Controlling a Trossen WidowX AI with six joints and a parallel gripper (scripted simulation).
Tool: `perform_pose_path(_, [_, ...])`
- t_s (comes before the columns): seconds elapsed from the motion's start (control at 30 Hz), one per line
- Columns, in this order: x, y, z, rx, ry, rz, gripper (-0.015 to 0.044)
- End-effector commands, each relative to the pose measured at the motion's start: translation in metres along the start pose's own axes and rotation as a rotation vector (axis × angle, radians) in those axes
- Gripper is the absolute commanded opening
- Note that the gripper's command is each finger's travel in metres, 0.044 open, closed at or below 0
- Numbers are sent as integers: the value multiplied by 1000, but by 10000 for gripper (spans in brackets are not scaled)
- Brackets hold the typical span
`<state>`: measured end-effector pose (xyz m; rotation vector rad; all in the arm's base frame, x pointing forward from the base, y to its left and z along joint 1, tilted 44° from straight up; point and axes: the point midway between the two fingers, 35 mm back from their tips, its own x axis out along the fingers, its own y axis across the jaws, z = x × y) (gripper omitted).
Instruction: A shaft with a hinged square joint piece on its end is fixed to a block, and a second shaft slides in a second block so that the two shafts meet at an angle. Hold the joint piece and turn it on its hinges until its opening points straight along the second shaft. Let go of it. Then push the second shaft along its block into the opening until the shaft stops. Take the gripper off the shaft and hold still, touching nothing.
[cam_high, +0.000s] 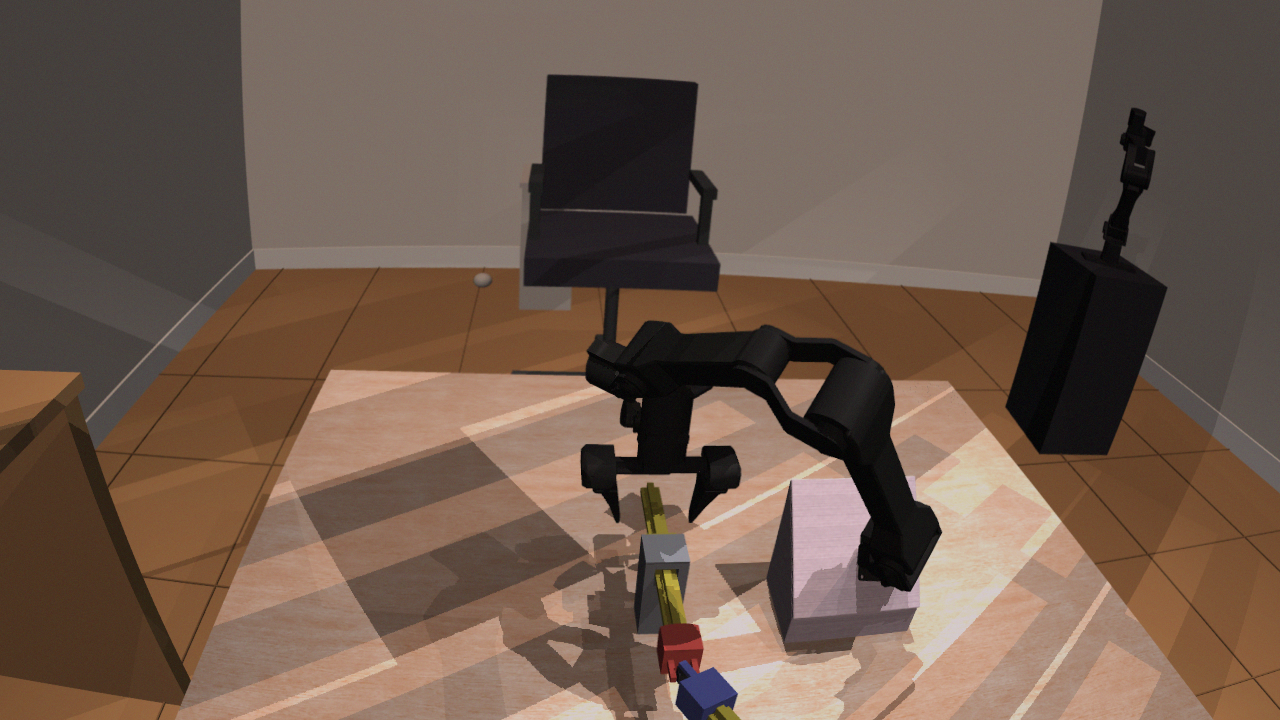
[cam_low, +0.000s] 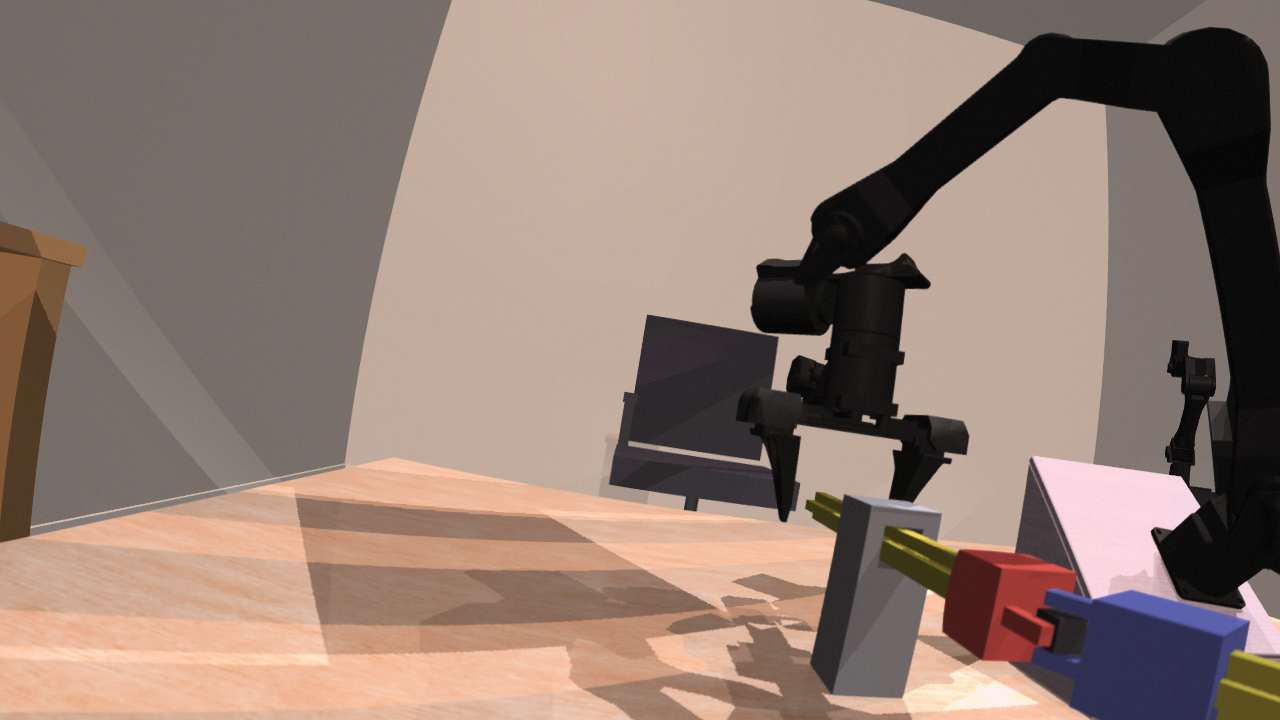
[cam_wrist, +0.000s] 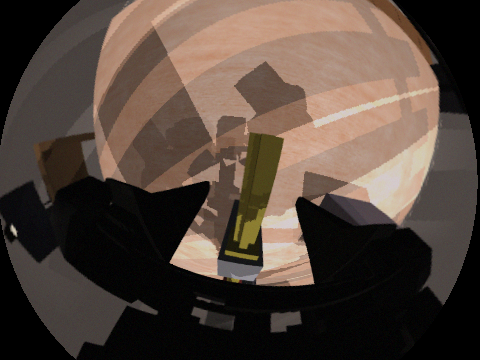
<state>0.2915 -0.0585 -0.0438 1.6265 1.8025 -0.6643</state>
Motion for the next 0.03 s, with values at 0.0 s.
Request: perform_pose_path(0.0, [-8,0,-1,-7,-3,-4,440])
